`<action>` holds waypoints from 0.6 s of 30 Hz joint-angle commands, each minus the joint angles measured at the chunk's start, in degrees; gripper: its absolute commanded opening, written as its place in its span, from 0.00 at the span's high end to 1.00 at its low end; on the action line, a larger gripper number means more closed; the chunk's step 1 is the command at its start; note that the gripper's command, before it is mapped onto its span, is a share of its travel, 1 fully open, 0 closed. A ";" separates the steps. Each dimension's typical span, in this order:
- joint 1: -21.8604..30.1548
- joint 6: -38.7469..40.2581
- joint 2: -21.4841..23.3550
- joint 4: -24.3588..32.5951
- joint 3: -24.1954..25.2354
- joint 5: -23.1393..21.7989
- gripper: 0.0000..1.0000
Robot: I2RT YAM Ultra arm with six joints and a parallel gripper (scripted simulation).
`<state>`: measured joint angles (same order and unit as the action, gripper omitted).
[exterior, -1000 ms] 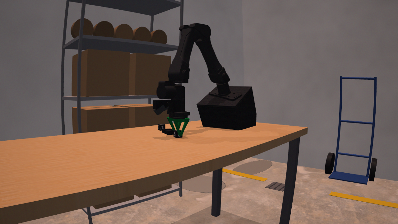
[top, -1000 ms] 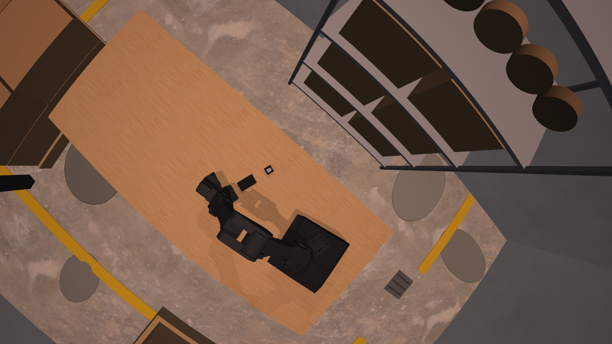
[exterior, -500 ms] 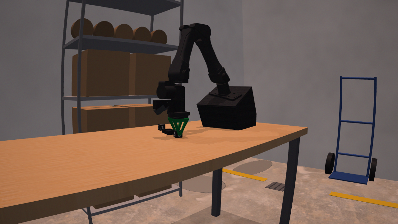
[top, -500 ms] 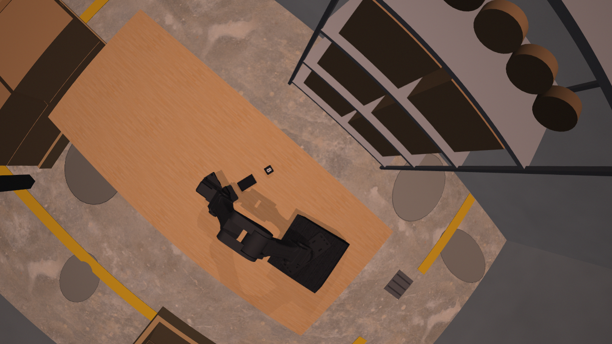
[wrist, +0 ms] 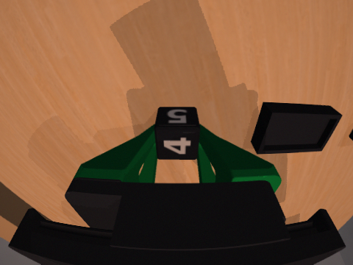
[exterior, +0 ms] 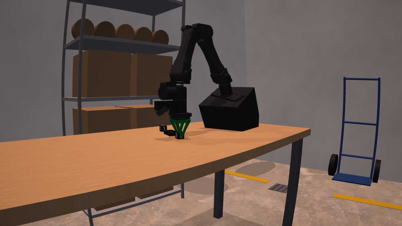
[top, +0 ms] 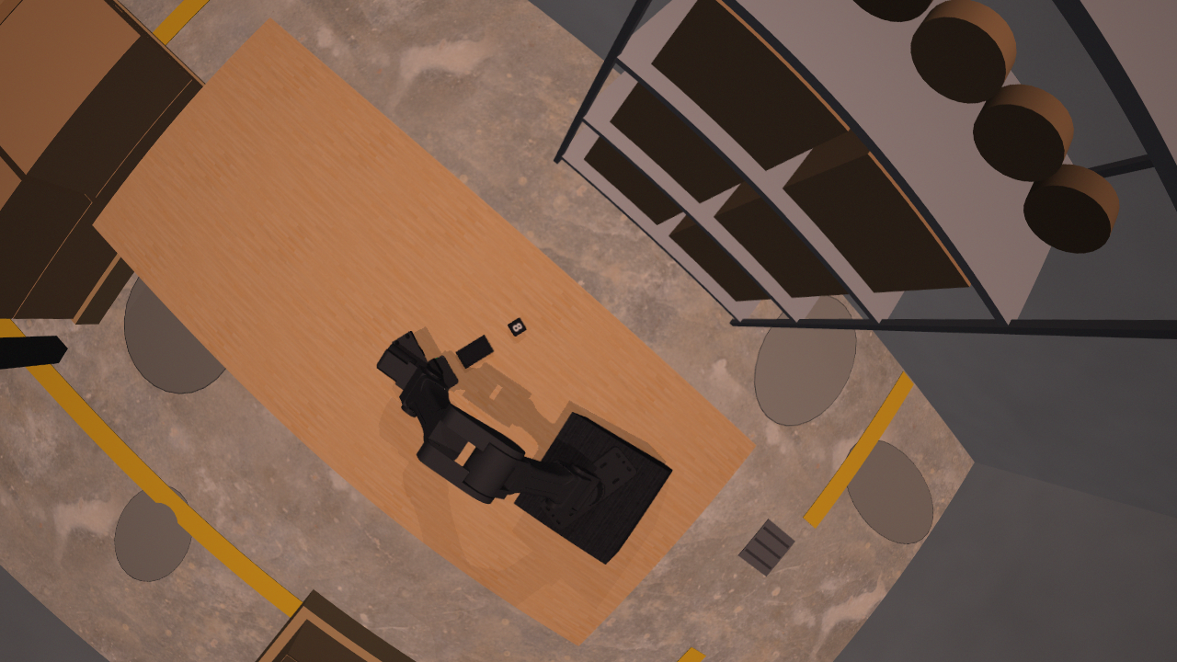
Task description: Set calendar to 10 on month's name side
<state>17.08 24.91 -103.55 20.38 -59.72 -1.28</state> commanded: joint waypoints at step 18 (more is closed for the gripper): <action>-0.06 -0.05 4.84 4.09 -0.25 0.28 0.74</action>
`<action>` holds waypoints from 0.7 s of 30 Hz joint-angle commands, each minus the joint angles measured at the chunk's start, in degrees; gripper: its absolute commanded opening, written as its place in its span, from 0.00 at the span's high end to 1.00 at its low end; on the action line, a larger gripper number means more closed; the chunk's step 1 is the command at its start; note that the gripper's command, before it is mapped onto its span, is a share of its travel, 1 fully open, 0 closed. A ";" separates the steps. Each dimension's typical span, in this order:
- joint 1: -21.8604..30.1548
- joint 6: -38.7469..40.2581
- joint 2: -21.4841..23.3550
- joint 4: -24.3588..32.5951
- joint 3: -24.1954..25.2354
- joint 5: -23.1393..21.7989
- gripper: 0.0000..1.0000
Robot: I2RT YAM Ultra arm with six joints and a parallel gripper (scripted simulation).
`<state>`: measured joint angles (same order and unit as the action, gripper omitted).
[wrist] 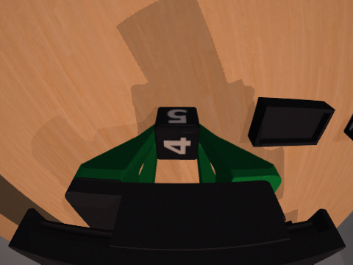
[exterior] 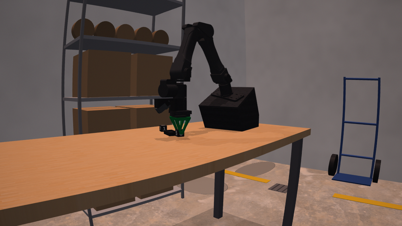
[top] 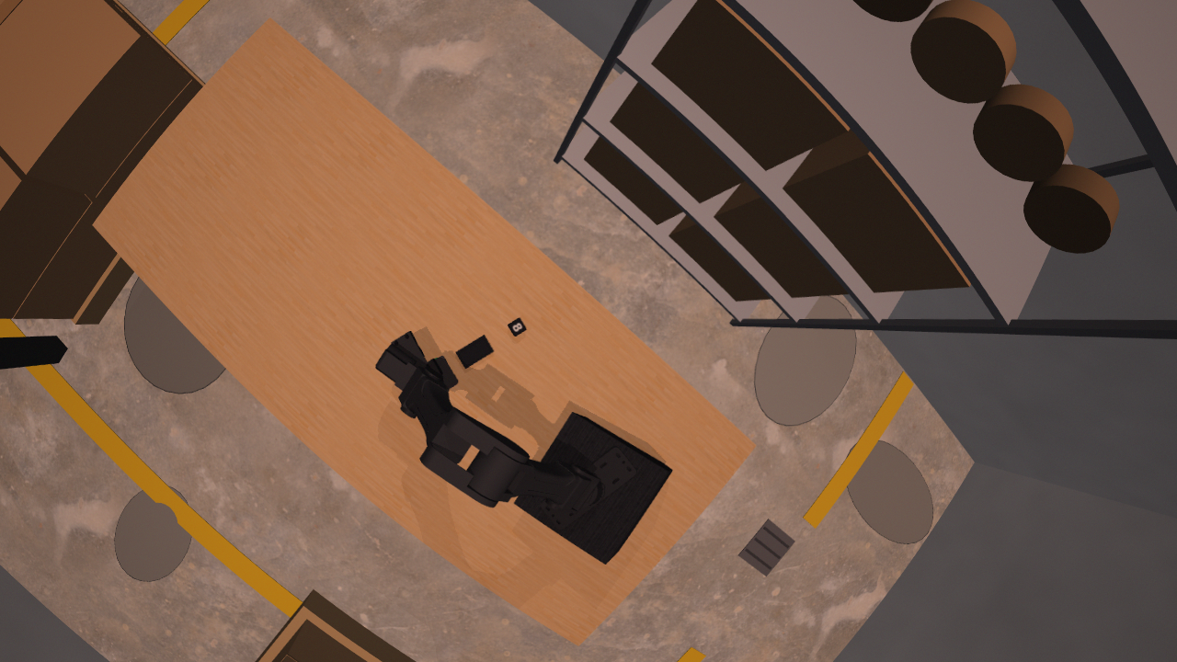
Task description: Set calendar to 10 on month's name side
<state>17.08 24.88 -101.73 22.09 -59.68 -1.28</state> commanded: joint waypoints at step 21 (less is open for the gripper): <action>-0.32 -0.27 14.77 17.87 -4.04 0.16 0.74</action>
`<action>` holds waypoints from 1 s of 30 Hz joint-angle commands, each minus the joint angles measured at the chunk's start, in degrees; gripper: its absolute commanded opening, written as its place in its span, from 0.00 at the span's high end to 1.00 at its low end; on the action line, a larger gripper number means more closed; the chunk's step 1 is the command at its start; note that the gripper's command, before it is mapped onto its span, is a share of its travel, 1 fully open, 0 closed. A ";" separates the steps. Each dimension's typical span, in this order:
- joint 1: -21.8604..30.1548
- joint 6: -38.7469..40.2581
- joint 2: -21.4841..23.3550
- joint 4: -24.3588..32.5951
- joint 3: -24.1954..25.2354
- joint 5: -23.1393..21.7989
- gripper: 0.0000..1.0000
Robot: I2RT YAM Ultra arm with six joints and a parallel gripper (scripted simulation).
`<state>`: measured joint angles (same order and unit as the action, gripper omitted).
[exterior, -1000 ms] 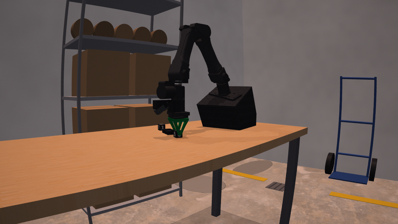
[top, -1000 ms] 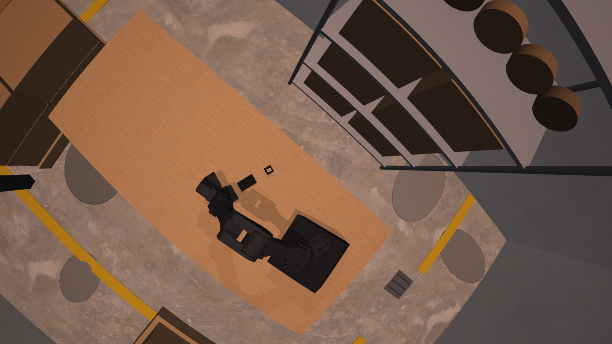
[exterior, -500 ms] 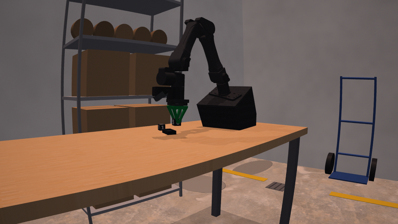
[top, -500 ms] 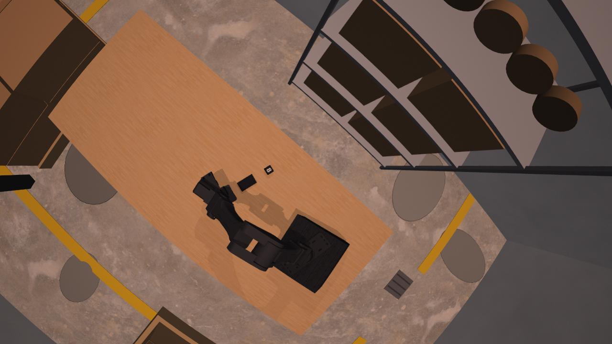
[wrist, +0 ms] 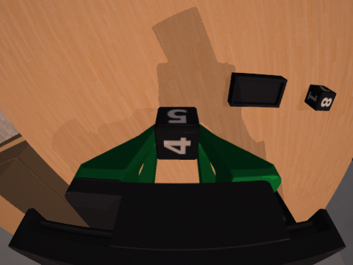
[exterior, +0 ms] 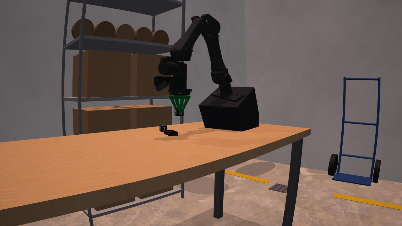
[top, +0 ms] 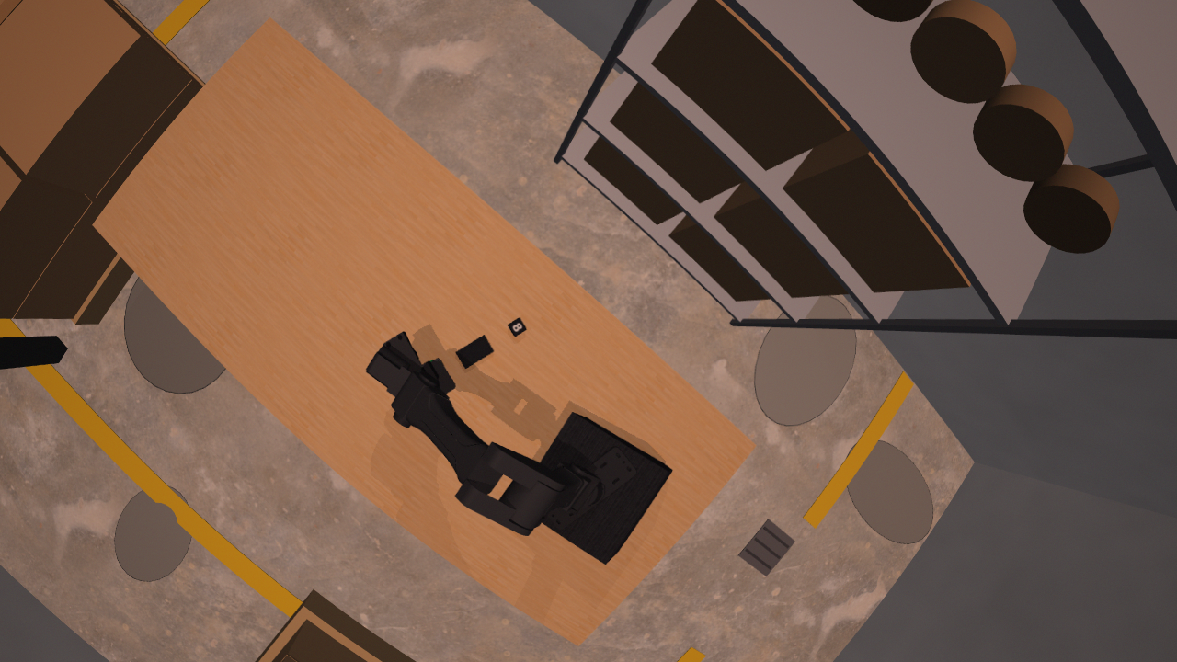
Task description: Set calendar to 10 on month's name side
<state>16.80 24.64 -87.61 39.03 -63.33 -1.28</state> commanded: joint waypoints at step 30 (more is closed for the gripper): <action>-17.95 -16.55 5.66 0.56 6.34 -7.62 0.74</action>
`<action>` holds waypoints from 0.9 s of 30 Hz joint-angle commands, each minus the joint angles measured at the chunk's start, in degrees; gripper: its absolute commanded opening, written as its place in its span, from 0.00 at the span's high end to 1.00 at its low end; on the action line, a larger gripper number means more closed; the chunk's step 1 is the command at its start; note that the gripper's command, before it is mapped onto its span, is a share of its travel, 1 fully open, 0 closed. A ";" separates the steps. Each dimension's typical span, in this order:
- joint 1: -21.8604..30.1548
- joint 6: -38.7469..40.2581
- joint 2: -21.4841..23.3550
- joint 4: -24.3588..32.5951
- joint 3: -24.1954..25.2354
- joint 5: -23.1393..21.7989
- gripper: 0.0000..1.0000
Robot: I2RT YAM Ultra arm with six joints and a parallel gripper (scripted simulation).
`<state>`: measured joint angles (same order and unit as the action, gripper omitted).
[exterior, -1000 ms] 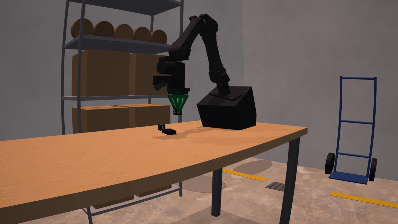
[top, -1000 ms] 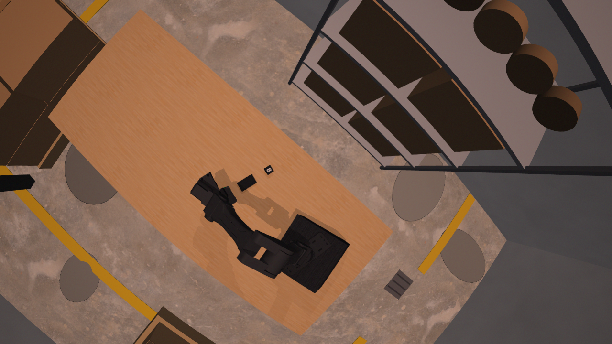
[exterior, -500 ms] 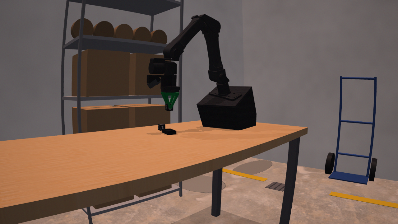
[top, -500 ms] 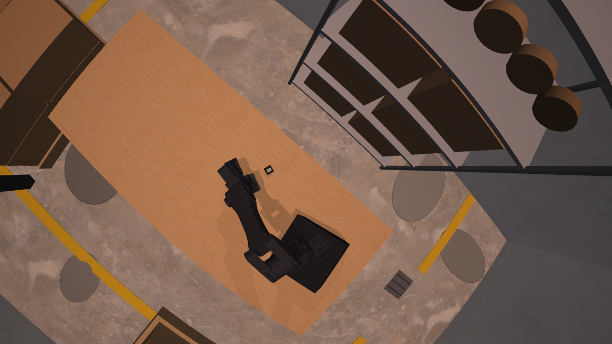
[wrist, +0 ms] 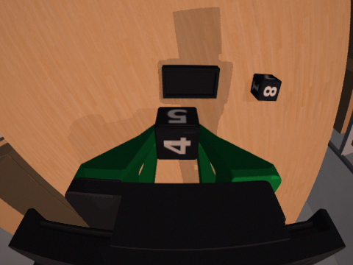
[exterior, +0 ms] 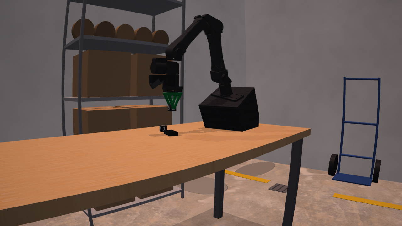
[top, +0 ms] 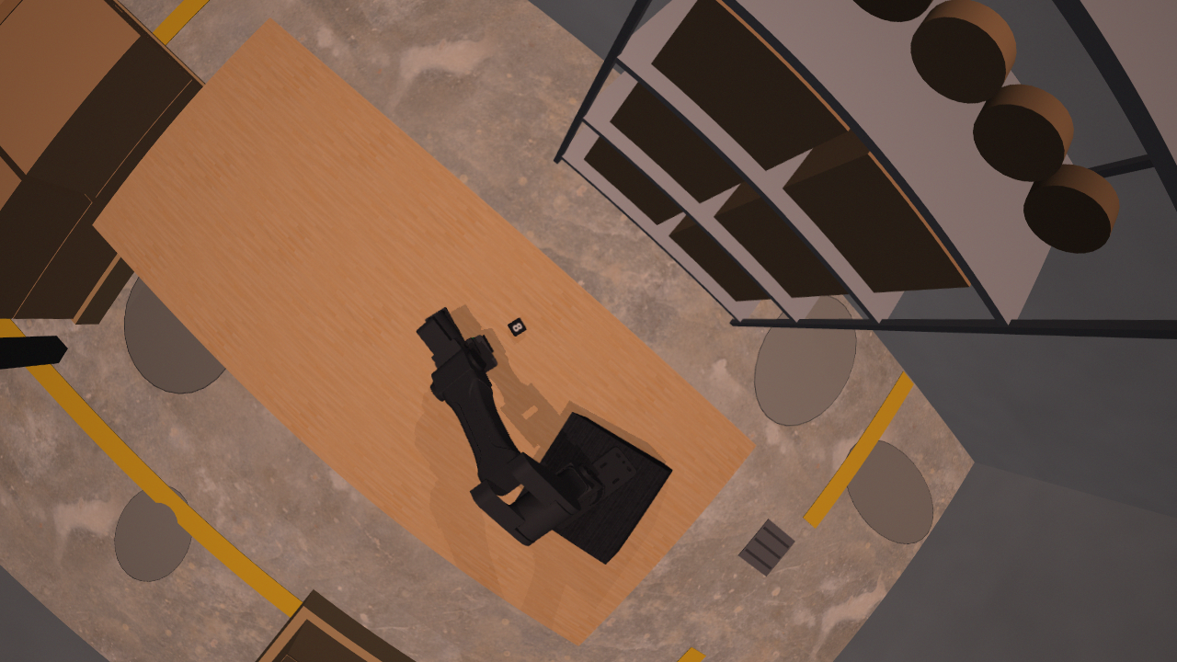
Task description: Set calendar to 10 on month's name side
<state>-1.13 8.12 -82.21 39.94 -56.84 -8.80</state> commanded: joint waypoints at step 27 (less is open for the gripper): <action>1.40 1.24 -9.56 -13.91 3.52 0.54 0.74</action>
<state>0.30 9.32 -92.16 28.16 -53.17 -8.51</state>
